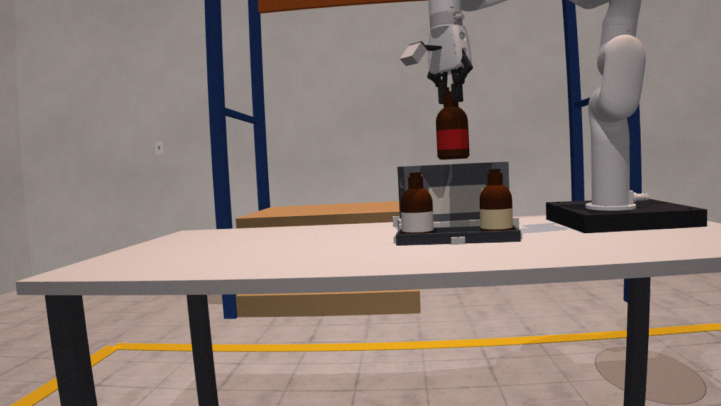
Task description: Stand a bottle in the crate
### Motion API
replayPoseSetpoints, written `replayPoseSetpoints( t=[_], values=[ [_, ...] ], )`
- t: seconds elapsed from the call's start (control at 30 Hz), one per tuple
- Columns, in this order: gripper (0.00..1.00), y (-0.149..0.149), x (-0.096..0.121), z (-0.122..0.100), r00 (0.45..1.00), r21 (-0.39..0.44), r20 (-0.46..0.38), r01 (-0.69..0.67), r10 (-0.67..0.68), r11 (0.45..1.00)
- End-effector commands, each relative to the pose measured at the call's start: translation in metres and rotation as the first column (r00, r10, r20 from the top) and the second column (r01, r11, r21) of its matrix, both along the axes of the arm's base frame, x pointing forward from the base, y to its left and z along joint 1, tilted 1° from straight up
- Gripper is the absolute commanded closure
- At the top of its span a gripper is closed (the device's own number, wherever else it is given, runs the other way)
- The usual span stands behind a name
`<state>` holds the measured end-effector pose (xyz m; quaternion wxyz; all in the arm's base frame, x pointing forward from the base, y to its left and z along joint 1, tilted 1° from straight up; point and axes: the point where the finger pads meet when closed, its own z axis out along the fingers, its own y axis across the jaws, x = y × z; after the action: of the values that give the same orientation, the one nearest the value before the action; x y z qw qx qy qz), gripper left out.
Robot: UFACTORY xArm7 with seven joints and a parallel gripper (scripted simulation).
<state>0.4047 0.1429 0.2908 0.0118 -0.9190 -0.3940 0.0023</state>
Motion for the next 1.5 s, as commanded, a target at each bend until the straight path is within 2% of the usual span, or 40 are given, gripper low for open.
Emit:
replayPoseSetpoints(
  t=[0.0,0.8,1.47],
  values=[
    [1.0,-0.005,0.001,0.002,1.0,0.001,0.005,0.0,0.0,1.0],
    [1.0,-0.036,0.003,0.001,1.0,0.001,0.005,0.0,0.0,1.0],
    [1.0,-0.074,0.006,0.0,1.0,0.001,0.005,0.0,0.0,1.0]
  ],
)
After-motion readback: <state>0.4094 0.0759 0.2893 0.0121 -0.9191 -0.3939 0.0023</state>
